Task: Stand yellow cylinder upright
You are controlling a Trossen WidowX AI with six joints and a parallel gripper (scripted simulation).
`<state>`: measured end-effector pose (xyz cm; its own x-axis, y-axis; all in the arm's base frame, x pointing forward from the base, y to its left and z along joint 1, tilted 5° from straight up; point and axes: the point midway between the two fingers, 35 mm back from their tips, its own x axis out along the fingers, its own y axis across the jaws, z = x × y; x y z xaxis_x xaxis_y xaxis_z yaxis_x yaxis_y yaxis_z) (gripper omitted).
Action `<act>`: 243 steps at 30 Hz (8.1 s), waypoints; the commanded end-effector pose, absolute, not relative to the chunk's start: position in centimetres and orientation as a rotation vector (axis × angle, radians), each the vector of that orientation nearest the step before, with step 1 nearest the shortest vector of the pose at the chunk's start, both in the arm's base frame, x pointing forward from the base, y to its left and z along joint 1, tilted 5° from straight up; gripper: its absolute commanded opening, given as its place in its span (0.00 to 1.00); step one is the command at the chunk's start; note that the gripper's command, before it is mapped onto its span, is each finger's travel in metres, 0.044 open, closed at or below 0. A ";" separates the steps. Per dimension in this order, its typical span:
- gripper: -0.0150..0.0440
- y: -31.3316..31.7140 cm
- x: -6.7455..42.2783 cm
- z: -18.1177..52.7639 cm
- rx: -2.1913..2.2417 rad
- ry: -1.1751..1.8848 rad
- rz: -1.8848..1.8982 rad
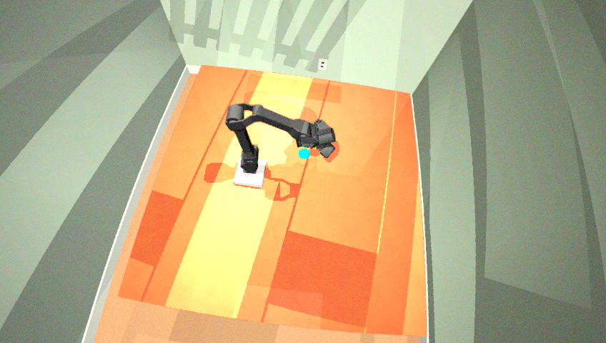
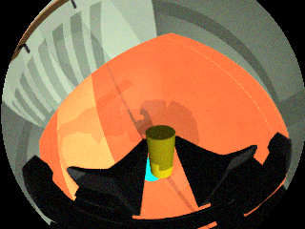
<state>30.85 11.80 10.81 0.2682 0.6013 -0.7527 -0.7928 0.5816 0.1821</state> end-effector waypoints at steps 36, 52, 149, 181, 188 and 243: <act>0.43 11.0 31.2 11.2 -0.097 0.669 0.979; 0.43 10.5 30.9 11.5 -0.052 0.578 0.996; 0.43 8.0 24.4 13.1 0.020 0.095 1.153; 0.43 7.9 25.1 9.0 0.020 0.095 1.153; 0.43 7.9 25.0 7.6 0.021 0.095 1.153; 0.79 8.6 23.7 2.1 -0.104 0.018 1.162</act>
<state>23.67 8.65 2.13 0.3937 0.9169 -0.0659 -0.9186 0.3897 -0.0662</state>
